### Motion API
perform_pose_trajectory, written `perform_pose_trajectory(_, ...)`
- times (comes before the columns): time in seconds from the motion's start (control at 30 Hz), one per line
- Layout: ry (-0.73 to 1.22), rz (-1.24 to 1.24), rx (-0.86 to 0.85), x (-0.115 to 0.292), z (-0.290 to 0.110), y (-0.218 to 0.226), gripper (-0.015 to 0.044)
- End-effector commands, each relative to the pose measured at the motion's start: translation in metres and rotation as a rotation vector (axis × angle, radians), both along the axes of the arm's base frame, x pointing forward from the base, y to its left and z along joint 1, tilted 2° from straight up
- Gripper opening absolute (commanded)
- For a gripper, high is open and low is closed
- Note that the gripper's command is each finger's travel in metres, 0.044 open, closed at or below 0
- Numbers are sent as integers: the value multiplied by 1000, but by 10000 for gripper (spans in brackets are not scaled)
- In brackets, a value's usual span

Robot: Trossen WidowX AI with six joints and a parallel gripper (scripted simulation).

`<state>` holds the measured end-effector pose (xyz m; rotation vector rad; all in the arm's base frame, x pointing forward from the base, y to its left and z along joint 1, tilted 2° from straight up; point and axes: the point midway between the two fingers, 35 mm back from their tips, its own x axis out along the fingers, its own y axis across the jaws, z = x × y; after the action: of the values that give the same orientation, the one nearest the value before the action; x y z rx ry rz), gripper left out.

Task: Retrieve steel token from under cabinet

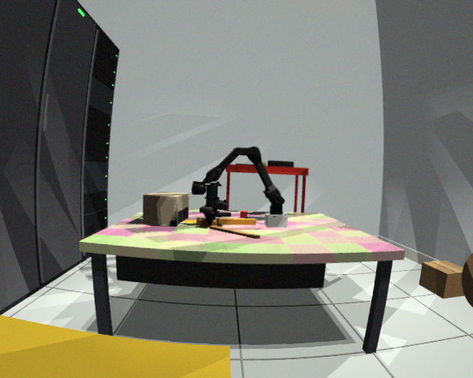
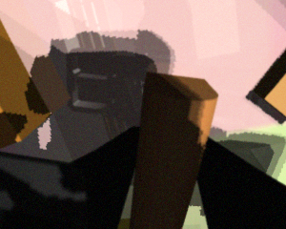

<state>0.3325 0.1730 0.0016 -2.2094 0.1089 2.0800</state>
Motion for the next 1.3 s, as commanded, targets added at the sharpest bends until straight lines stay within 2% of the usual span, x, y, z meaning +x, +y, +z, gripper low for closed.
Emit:
perform_pose_trajectory(0.0,-6,-1,1,8,1,-1,0)
perform_pose_trajectory(1.27,-9,-1,0,48,4,-8,0)
